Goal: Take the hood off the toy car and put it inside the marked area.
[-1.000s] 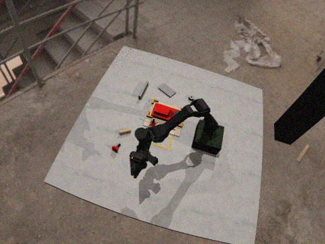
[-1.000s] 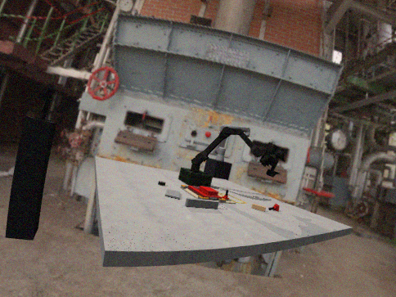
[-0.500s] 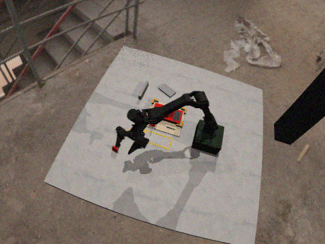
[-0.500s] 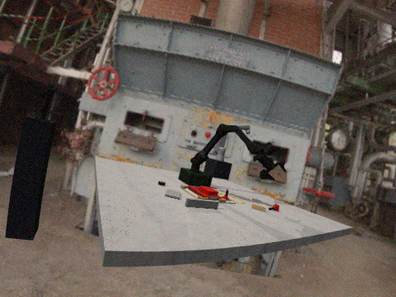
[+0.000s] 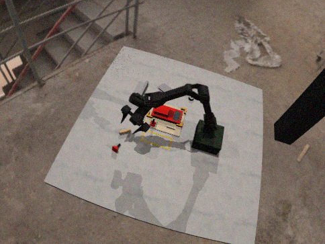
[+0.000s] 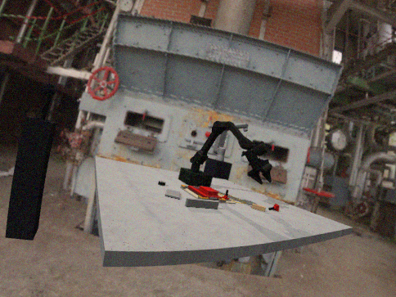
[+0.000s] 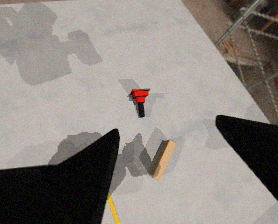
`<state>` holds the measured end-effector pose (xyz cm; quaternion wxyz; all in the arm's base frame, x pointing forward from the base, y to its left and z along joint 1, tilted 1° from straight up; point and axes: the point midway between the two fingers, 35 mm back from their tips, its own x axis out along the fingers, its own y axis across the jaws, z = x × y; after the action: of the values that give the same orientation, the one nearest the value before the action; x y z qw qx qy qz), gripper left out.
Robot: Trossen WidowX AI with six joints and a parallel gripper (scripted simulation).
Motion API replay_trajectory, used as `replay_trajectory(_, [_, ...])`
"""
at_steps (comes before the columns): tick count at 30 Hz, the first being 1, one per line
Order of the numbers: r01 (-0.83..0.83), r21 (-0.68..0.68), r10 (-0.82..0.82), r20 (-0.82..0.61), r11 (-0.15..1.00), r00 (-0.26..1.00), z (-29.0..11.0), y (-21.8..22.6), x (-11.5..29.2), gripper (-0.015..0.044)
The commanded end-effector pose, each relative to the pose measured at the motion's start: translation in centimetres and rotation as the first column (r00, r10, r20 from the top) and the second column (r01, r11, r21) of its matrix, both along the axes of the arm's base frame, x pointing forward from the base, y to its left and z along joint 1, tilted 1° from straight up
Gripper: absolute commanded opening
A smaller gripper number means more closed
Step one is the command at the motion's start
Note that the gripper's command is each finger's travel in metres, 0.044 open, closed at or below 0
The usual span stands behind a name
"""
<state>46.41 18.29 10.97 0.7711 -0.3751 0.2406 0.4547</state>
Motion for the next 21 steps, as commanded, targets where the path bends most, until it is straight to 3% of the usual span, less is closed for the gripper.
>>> replay_trajectory(1, [0.153, -0.017, -0.154, -0.112, 0.988, 0.982, -1.0, -3.6, -0.5, 0.0440])
replay_trajectory(10, [0.523, -0.128, -0.533, -0.337, 0.843, 0.776, -2.7, -12.7, -3.0, 0.0440])
replay_trajectory(21, [0.795, -0.361, -0.833, -0.465, 0.488, 0.300, -4.0, -22.1, -9.2, 0.0440])
